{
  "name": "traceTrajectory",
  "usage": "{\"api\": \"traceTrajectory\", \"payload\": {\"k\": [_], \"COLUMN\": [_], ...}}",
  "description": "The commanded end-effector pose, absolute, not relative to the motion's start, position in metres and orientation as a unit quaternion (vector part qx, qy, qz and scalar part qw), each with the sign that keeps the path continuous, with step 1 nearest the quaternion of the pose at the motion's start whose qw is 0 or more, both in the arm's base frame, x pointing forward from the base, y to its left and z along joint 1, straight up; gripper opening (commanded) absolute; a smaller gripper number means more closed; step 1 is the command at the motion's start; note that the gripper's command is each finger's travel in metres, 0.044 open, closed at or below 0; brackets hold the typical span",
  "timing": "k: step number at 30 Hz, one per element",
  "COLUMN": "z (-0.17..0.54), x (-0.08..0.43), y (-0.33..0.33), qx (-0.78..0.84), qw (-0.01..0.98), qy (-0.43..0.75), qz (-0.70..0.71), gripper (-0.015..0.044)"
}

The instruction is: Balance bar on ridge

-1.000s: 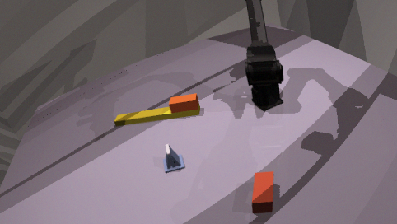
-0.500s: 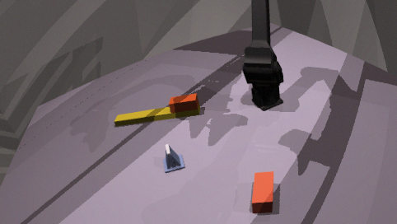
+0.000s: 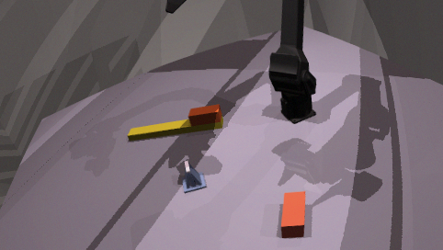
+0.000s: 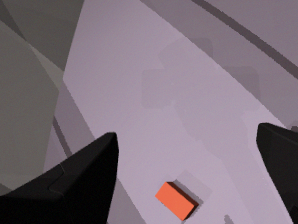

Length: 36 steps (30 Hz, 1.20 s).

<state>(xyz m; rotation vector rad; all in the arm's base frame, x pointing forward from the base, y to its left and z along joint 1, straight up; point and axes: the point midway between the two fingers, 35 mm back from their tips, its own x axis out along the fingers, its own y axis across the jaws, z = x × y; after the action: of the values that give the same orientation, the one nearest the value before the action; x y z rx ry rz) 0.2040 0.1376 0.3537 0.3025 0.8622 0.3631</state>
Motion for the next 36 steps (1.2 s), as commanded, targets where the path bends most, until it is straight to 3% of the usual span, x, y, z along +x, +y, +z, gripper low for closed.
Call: {"api": "traceTrajectory", "payload": {"k": [1,36], "z": [0.34,0.229], "x": [0.22,0.298], "y": [0.128,-0.002], "qx": [0.132,0.097], "qw": [0.882,0.813], "qy": [0.429,0.571], "qz": [0.142,-0.062], "gripper": [0.0315,0.0315]}}
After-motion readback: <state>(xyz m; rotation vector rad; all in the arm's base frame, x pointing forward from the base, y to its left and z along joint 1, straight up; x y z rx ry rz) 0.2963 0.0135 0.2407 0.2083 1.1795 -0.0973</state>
